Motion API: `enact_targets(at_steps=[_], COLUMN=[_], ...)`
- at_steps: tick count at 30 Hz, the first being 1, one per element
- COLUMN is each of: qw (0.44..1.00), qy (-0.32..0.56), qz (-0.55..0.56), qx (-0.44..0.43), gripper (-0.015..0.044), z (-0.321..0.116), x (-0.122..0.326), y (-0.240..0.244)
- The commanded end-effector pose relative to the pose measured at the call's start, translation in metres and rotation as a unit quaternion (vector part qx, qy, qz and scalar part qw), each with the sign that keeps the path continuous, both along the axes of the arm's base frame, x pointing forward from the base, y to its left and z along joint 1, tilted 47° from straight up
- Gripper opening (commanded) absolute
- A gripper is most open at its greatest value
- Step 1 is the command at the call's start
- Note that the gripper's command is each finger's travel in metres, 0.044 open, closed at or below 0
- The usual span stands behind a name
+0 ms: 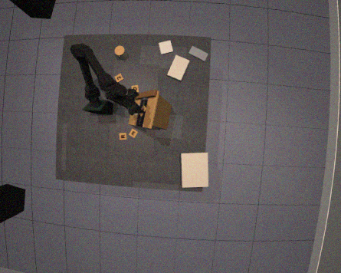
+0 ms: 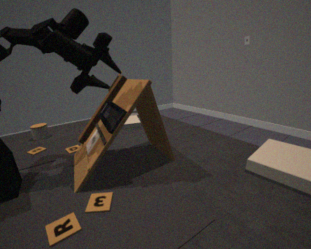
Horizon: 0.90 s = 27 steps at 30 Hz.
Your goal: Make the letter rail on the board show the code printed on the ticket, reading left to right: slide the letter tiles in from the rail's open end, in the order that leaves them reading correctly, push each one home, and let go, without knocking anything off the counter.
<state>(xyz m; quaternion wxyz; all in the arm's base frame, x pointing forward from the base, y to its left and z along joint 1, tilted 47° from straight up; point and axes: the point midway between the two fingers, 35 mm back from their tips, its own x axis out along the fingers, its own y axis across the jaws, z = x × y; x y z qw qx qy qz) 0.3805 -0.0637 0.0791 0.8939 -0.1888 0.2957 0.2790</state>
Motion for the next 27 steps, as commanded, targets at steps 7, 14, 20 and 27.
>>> enact_targets(at_steps=[7,14,20,27], qw=[0.992,0.975,0.955,0.923], qy=[0.064,0.105,0.137,0.17], qz=[-0.065,-0.11,-0.149,-0.193], qx=[0.092,0.159,0.218,0.287], gripper=[0.0,0.0,0.0,0.0], z=[-0.043,-0.073,-0.1,-0.129], x=[-0.006,-0.015,-0.025,-0.04], y=[-0.031,-0.051,-0.067,-0.082])
